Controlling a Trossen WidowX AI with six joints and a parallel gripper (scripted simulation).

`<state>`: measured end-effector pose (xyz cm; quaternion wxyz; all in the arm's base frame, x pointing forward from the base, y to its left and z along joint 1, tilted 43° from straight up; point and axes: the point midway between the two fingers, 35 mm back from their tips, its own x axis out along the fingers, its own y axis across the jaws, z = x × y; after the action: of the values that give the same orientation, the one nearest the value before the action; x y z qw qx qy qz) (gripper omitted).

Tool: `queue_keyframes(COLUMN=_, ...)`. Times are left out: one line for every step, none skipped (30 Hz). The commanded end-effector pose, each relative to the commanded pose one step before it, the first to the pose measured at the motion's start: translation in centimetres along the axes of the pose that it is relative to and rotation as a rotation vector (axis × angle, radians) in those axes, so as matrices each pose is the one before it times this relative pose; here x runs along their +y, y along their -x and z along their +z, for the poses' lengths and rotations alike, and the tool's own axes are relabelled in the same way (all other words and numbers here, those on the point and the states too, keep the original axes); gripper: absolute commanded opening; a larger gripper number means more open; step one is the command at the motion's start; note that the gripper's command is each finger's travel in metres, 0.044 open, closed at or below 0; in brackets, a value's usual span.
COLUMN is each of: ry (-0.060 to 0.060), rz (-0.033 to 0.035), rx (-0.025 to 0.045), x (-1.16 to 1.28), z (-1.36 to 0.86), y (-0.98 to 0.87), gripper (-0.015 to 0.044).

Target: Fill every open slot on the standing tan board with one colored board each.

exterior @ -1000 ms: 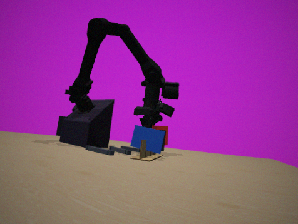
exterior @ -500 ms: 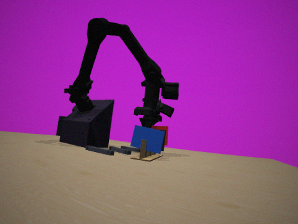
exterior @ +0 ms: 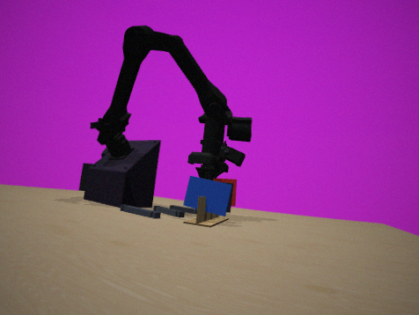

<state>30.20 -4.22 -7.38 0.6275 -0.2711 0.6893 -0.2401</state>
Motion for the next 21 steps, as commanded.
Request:
queue_keyframes(ry=0.0031, rz=-0.00346, rx=0.00056, x=-0.024, z=-0.075, y=-0.177, gripper=0.0)
queue_keyframes(ry=0.0, rz=-0.00001, rx=0.0, x=0.0, z=0.0, y=-0.028, gripper=0.0)
queue_keyframes(ry=0.0, rz=-0.00001, rx=0.0, x=0.0, z=0.0, y=-0.028, gripper=0.0)
queue_keyframes(ry=0.0, rz=-0.00001, rx=0.0, x=0.0, z=0.0, y=-0.028, gripper=0.0)
queue_keyframes(ry=0.0, rz=-0.00001, rx=0.0, x=0.0, z=0.0, y=-0.028, gripper=0.0)
queue_keyframes(ry=0.0, rz=-0.00001, rx=0.0, x=0.0, z=0.0, y=-0.028, gripper=0.0)
queue_keyframes(ry=0.0, rz=-0.00001, rx=0.0, x=0.0, z=0.0, y=-0.028, gripper=0.0)
queue_keyframes(ry=0.0, rz=-0.00001, rx=0.0, x=-0.001, z=0.0, y=-0.029, gripper=0.0)
queue_keyframes(ry=0.0, rz=-0.00001, rx=0.0, x=0.0, z=0.0, y=-0.029, gripper=0.0)
queue_keyframes(ry=0.0, rz=-0.00001, rx=0.0, x=0.0, z=0.0, y=-0.029, gripper=0.0)
queue_keyframes(ry=0.0, rz=-0.00001, rx=0.0, x=0.0, z=0.0, y=-0.029, gripper=0.0)
queue_keyframes(ry=0.0, rz=-0.00001, rx=0.0, x=0.0, z=0.0, y=-0.029, gripper=0.0)
queue_keyframes(ry=0.0, rz=-0.00001, rx=0.0, x=0.0, z=0.0, y=-0.029, gripper=0.0)
queue_keyframes(ry=0.0, rz=-0.00002, rx=0.0, x=0.0, z=0.0, y=-0.029, gripper=0.0)
queue_keyframes(ry=0.0, rz=-0.00002, rx=0.0, x=0.0, z=0.0, y=-0.029, gripper=0.0)
queue_keyframes(ry=0.0, rz=-0.00002, rx=0.0, x=0.0, z=0.0, y=-0.03, gripper=0.0)
queue_keyframes(ry=0.0, rz=-0.00002, rx=0.0, x=0.0, z=0.0, y=-0.03, gripper=0.0)
queue_keyframes(ry=0.0, rz=-0.00002, rx=0.0, x=0.0, z=0.0, y=-0.03, gripper=0.0)
queue_keyframes(ry=0.0, rz=-0.00002, rx=0.0, x=0.0, z=0.0, y=-0.03, gripper=0.0)
queue_keyframes(ry=0.0, rz=-0.00002, rx=0.0, x=0.0, z=0.0, y=-0.03, gripper=0.0)
queue_keyframes(ry=0.0, rz=-0.00002, rx=0.0, x=0.0, z=0.0, y=-0.03, gripper=0.0)
